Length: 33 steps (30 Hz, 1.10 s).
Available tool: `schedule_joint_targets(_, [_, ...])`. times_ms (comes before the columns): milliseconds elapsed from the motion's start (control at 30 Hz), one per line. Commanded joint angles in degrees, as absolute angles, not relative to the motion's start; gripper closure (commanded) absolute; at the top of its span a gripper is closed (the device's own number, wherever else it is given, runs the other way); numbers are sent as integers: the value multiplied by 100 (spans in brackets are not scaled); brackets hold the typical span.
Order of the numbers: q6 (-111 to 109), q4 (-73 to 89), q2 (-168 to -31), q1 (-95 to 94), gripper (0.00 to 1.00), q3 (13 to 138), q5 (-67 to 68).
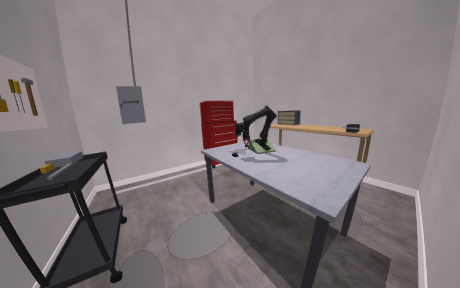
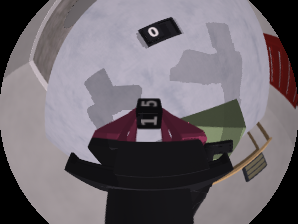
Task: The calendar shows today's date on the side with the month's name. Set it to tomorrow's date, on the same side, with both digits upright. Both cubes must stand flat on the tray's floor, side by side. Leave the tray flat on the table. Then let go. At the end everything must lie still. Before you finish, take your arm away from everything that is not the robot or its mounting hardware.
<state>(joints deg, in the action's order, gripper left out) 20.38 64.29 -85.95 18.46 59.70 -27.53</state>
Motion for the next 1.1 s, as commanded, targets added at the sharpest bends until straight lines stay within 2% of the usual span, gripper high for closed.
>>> schedule_joint_targets(0, [1893,6395,-8569,1862,74,5990,-2749])
schedule_joint_targets(600, [2096,5945,-8626,1681,74,5692,-2747])
schedule_joint_targets(1067, [2853,4196,-9100,1008,74,4764,-2718])
